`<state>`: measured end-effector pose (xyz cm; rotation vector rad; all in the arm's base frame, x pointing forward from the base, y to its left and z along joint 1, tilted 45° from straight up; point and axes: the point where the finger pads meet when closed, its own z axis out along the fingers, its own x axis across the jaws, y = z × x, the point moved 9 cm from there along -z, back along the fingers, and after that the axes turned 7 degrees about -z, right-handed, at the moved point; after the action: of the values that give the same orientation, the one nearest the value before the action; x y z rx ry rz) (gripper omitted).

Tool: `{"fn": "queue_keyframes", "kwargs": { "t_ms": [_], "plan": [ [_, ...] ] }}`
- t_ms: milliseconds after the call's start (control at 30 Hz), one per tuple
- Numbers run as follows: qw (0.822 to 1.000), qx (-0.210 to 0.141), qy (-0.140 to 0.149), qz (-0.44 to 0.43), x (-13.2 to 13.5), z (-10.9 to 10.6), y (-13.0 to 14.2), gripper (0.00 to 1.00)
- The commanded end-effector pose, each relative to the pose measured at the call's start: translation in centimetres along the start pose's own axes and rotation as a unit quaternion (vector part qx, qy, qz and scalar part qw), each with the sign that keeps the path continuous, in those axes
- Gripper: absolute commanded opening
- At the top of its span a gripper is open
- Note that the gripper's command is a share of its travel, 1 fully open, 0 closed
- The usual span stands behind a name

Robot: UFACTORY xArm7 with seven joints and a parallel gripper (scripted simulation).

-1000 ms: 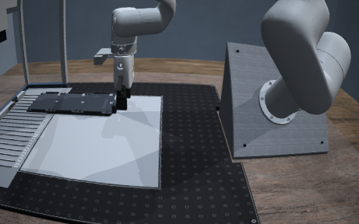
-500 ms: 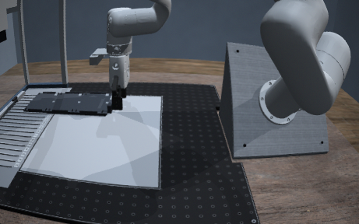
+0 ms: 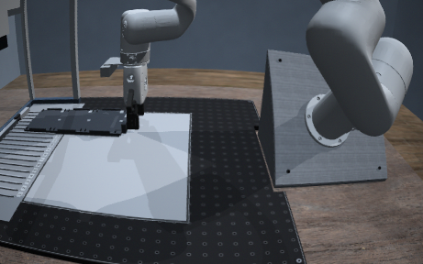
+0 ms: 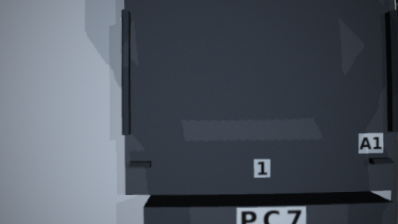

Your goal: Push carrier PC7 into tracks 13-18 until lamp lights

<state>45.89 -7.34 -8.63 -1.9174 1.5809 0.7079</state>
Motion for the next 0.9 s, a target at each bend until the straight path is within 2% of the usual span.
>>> {"fn": "queue_keyframes", "kwargs": {
  "t_ms": [0,867],
  "plan": [
    [1.0,0.002,0.002,0.0,0.2,-0.2,-0.4,0.82],
    [1.0,0.002,0.002,0.0,0.4,-0.3,-2.7,0.82]
  ]
}}
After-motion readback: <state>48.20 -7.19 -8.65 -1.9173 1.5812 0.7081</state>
